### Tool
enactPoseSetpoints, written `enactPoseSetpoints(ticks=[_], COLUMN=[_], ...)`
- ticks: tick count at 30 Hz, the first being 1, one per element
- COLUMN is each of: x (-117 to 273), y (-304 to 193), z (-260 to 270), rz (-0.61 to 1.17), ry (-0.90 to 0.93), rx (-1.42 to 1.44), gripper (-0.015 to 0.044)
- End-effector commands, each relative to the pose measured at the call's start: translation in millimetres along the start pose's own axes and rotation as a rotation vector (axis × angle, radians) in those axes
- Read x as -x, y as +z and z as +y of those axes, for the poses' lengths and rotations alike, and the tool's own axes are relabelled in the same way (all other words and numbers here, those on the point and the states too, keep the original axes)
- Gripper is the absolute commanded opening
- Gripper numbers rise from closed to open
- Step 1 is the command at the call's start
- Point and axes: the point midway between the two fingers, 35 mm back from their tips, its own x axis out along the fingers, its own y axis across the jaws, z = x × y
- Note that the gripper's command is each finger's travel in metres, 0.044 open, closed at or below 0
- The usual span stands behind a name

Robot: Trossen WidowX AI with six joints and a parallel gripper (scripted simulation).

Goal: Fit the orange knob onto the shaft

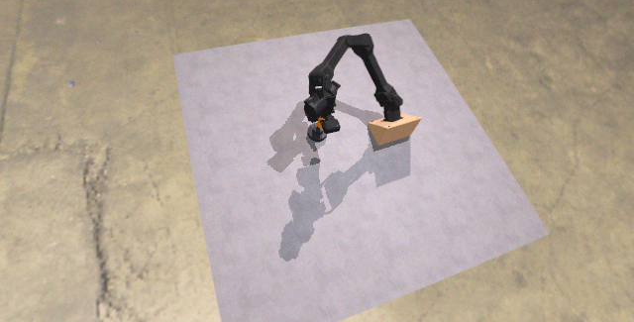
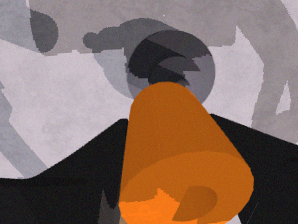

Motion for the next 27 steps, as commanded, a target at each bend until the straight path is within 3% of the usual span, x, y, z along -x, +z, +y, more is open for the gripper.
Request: enactPoseSetpoints(ticks=[1, 27], x=[-1.7, -29.3], y=[3.5, 6.6], z=[-10.5, -15.4], rz=[-0.011, -0.011], ry=[-0.007, -0.01], rx=[0.001, -0.008], gripper=[0.0, 0.0])
